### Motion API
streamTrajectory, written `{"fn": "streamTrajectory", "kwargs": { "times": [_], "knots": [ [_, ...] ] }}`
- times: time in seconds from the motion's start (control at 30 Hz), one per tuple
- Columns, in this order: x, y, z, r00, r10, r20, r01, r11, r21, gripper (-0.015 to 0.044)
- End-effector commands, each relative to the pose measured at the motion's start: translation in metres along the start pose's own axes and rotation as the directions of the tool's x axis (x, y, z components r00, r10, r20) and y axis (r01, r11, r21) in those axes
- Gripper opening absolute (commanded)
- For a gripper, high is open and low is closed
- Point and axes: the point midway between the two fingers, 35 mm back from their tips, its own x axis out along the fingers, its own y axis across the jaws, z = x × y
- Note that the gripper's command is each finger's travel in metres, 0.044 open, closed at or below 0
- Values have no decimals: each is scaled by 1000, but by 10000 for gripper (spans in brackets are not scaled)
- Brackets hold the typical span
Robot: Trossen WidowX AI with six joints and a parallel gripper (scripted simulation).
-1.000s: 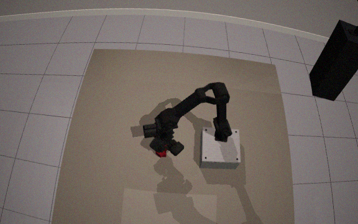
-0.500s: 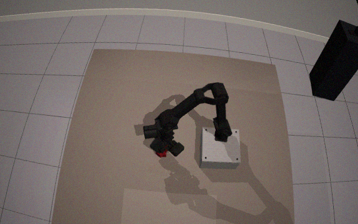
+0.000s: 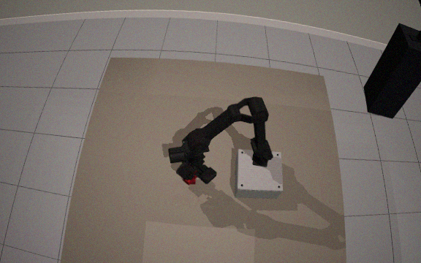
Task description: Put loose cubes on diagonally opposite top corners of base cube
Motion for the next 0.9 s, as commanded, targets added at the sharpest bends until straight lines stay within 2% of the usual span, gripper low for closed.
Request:
{"fn": "streamTrajectory", "kwargs": {
  "times": [0.0,0.3,0.43,0.87],
  "knots": [
    [1,1,0,1000,5,-2,-5,1000,-1,105],
    [1,1,0,1000,5,-2,-5,1000,-1,105],
    [1,1,0,1000,5,-2,-5,1000,-1,205],
    [-13,0,0,1000,0,0,0,1000,0,205]
  ]
}}
